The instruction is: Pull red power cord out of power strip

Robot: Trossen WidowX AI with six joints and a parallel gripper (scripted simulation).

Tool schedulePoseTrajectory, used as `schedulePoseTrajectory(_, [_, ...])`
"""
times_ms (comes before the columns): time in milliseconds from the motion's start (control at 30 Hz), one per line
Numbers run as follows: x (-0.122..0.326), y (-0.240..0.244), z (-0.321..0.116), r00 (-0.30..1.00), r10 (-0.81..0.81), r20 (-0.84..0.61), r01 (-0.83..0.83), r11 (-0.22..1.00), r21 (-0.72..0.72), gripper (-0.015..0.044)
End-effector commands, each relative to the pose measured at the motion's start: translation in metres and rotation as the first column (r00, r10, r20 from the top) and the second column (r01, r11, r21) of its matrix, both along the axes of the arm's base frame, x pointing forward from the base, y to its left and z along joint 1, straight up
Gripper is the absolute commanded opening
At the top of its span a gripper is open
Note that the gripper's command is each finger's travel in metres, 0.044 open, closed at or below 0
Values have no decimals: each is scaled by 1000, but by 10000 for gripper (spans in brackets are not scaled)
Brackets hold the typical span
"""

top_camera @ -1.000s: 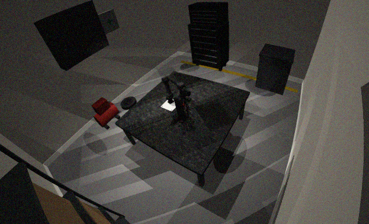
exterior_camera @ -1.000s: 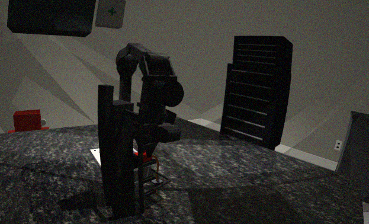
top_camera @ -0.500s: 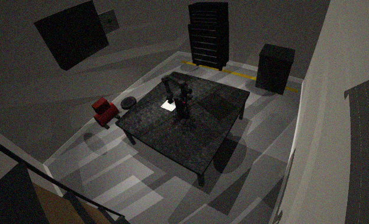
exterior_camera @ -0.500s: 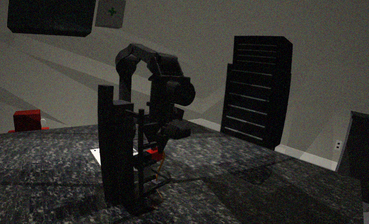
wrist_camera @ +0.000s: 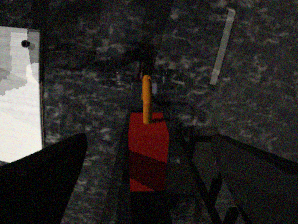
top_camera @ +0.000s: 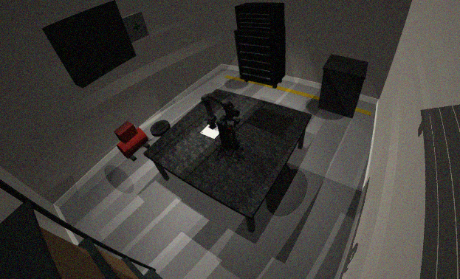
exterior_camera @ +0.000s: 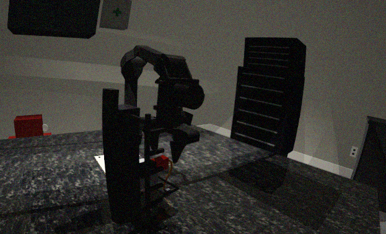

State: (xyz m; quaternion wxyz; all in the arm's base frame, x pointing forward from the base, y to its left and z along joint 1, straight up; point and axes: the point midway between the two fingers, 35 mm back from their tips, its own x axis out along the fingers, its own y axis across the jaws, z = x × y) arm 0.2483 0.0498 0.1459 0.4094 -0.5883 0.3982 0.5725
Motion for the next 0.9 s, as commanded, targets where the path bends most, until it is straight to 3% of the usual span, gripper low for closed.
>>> schedulePoseTrajectory(0, [-8, 24, 6, 1000, 5, 1, -6, 1000, 5, 440])
schedulePoseTrajectory(133, [-19, 48, 11, 1000, 6, 0, -6, 1000, 7, 440])
schedulePoseTrajectory(867, [-19, 48, 11, 1000, 6, 0, -6, 1000, 7, 440])
